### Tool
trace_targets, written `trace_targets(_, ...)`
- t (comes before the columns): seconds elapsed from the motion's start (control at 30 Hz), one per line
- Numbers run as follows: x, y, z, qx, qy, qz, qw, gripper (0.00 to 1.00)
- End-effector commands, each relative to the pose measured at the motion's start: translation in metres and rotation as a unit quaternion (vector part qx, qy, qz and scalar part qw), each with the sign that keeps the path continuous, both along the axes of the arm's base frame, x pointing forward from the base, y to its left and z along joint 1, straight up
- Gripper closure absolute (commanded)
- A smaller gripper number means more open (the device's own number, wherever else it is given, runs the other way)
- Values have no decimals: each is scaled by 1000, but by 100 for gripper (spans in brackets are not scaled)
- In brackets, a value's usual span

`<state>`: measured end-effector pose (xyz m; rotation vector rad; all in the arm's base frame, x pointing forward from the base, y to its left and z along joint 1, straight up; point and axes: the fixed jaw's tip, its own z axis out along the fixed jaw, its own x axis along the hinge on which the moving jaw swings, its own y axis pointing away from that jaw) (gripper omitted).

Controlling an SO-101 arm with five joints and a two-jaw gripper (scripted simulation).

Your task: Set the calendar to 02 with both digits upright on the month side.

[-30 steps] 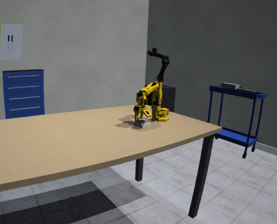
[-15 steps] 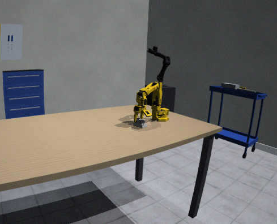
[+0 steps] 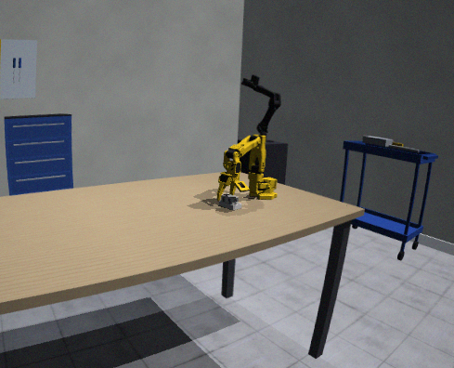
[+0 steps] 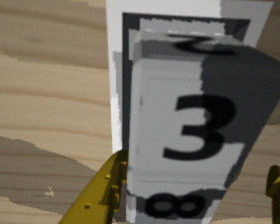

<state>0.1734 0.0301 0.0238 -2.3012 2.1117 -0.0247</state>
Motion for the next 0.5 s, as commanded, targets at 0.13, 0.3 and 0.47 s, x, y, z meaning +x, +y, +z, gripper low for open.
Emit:
trace_targets(0.13, 2, 3, 2, 2, -10, 12, 1000, 64)
trace_targets(0.3, 3, 3, 9, 2, -10, 12, 1000, 64)
trace_targets(0.47, 4, 3, 24, 2, -10, 12, 1000, 64)
